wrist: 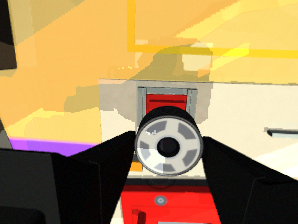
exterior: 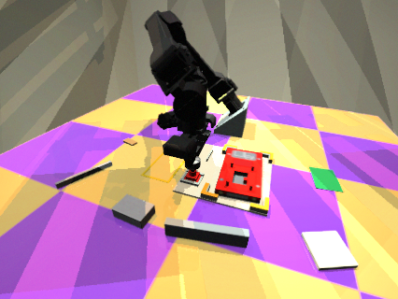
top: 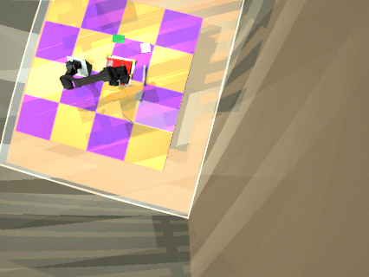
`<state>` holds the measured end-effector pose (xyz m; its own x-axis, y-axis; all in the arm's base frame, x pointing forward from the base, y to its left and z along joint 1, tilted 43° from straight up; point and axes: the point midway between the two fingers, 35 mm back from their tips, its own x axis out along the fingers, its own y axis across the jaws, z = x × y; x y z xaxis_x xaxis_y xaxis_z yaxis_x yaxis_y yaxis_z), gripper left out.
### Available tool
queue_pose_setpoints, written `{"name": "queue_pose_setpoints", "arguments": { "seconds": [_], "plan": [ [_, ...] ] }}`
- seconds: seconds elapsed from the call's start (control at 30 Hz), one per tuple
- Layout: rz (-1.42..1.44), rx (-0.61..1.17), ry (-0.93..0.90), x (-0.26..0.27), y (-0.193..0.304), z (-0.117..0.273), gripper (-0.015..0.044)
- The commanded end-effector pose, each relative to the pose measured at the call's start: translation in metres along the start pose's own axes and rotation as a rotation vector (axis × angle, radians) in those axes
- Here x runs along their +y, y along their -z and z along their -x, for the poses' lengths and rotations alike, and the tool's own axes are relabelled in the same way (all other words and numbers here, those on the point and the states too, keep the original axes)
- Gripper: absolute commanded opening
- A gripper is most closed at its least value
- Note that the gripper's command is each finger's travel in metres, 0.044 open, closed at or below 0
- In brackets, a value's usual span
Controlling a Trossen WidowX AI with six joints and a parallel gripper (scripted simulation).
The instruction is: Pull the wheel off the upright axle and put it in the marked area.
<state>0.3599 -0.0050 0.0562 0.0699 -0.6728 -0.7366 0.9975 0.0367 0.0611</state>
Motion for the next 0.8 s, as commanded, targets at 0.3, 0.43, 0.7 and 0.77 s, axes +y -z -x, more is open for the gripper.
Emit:
{"name": "queue_pose_setpoints", "arguments": {
  "seconds": [0.3,0.43,0.7,0.77],
  "plan": [
    [0.000,0.002,-0.007,0.0006,0.0012,0.0070,0.0000],
    [0.000,0.002,-0.007,0.0006,0.0012,0.0083,0.0000],
    [0.001,0.002,-0.008,0.0005,0.0013,0.0110,0.0000],
    [0.001,0.002,-0.008,0.0005,0.0013,0.0116,0.0000]
  ]
}}
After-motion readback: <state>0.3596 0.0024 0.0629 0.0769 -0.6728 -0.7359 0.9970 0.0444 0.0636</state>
